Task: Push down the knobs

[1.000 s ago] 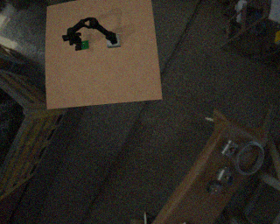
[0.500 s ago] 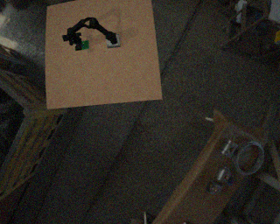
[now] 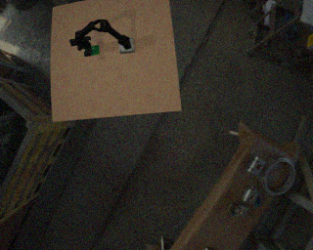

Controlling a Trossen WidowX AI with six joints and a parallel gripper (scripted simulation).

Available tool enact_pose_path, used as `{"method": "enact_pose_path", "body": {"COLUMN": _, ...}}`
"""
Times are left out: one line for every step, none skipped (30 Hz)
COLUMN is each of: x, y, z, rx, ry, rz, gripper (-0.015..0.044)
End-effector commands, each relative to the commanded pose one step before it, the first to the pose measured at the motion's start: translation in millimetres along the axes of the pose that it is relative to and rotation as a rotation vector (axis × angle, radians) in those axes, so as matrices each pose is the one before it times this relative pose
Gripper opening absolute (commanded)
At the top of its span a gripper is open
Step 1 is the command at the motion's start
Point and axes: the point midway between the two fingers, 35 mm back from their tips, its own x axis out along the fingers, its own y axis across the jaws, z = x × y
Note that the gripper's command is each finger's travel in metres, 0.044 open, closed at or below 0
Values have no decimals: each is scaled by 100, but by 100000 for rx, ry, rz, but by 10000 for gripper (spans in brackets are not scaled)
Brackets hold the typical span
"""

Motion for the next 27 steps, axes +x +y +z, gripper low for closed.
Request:
{"method": "enact_pose_path", "body": {"x": 1094, "y": -82, "z": 140, "rx": 53, "ry": 731, "rz": -309, "gripper": 0}}
{"method": "enact_pose_path", "body": {"x": 0, "y": 0, "z": 0, "rx": 0, "ry": 0, "rz": 0, "gripper": 0}}
{"method": "enact_pose_path", "body": {"x": 0, "y": 0, "z": 0, "rx": 0, "ry": 0, "rz": 0, "gripper": 0}}
{"method": "enact_pose_path", "body": {"x": 0, "y": 0, "z": 0, "rx": 0, "ry": 0, "rz": 0, "gripper": 0}}
{"method": "enact_pose_path", "body": {"x": 0, "y": 0, "z": 0, "rx": 0, "ry": 0, "rz": 0, "gripper": 0}}
{"method": "enact_pose_path", "body": {"x": 0, "y": 0, "z": 0, "rx": 0, "ry": 0, "rz": 0, "gripper": 0}}
{"method": "enact_pose_path", "body": {"x": 0, "y": 0, "z": 0, "rx": 0, "ry": 0, "rz": 0, "gripper": 0}}
{"method": "enact_pose_path", "body": {"x": 0, "y": 0, "z": 0, "rx": 0, "ry": 0, "rz": 0, "gripper": 0}}
{"method": "enact_pose_path", "body": {"x": 25, "y": 0, "z": 0, "rx": 0, "ry": 0, "rz": 0, "gripper": 0}}
{"method": "enact_pose_path", "body": {"x": 37, "y": 0, "z": 0, "rx": 0, "ry": 0, "rz": 0, "gripper": 0}}
{"method": "enact_pose_path", "body": {"x": 54, "y": 0, "z": 0, "rx": 0, "ry": 0, "rz": 0, "gripper": 0}}
{"method": "enact_pose_path", "body": {"x": 61, "y": 0, "z": 0, "rx": 0, "ry": 0, "rz": 0, "gripper": 0}}
{"method": "enact_pose_path", "body": {"x": 24, "y": 0, "z": 0, "rx": 0, "ry": 0, "rz": 0, "gripper": 0}}
{"method": "enact_pose_path", "body": {"x": 0, "y": 0, "z": 0, "rx": 0, "ry": 0, "rz": 0, "gripper": 0}}
{"method": "enact_pose_path", "body": {"x": 0, "y": 0, "z": 0, "rx": 0, "ry": 0, "rz": 0, "gripper": 0}}
{"method": "enact_pose_path", "body": {"x": 0, "y": 0, "z": 0, "rx": 0, "ry": 0, "rz": 0, "gripper": 0}}
{"method": "enact_pose_path", "body": {"x": 0, "y": 0, "z": 0, "rx": 0, "ry": 0, "rz": 0, "gripper": 0}}
{"method": "enact_pose_path", "body": {"x": 0, "y": 0, "z": 0, "rx": 0, "ry": 0, "rz": 0, "gripper": 0}}
{"method": "enact_pose_path", "body": {"x": 0, "y": 0, "z": 0, "rx": 0, "ry": 0, "rz": 0, "gripper": 0}}
{"method": "enact_pose_path", "body": {"x": 0, "y": 0, "z": 0, "rx": 0, "ry": 0, "rz": 0, "gripper": 0}}
{"method": "enact_pose_path", "body": {"x": 0, "y": 0, "z": 0, "rx": 0, "ry": 0, "rz": 0, "gripper": 0}}
{"method": "enact_pose_path", "body": {"x": 0, "y": 0, "z": 0, "rx": 0, "ry": 0, "rz": 0, "gripper": 0}}
{"method": "enact_pose_path", "body": {"x": 0, "y": 0, "z": 0, "rx": 0, "ry": 0, "rz": 0, "gripper": 0}}
{"method": "enact_pose_path", "body": {"x": 25, "y": 0, "z": 0, "rx": 0, "ry": 0, "rz": 0, "gripper": 0}}
{"method": "enact_pose_path", "body": {"x": 37, "y": 0, "z": 0, "rx": 0, "ry": 0, "rz": 0, "gripper": 0}}
{"method": "enact_pose_path", "body": {"x": 54, "y": 0, "z": 0, "rx": 0, "ry": 0, "rz": 0, "gripper": 0}}
{"method": "enact_pose_path", "body": {"x": 61, "y": 0, "z": 0, "rx": 0, "ry": 0, "rz": 0, "gripper": 0}}
